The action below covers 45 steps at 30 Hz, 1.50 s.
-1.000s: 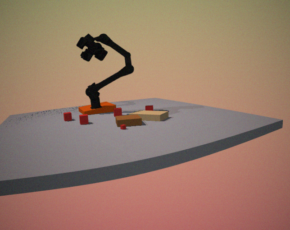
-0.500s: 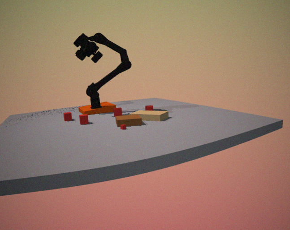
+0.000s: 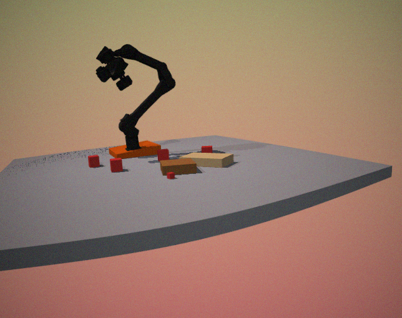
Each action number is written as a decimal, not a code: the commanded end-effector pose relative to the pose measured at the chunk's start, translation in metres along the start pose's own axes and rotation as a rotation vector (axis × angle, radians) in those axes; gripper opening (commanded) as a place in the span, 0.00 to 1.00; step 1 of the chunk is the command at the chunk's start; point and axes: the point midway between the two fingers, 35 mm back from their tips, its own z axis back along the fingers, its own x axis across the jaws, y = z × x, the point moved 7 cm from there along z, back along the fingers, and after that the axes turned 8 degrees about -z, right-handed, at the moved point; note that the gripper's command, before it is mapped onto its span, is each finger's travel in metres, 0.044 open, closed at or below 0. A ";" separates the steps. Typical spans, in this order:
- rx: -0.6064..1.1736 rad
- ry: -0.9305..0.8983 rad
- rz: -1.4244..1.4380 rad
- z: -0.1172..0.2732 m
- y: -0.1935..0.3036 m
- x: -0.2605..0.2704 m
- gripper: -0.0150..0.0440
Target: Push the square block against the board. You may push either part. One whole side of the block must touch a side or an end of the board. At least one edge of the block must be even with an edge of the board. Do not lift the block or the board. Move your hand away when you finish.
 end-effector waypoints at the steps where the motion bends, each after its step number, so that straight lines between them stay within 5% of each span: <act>1: 0.004 0.035 0.083 -0.003 -0.004 0.005 0.25; 45: 0.242 0.438 0.940 -0.087 -0.040 0.027 0.25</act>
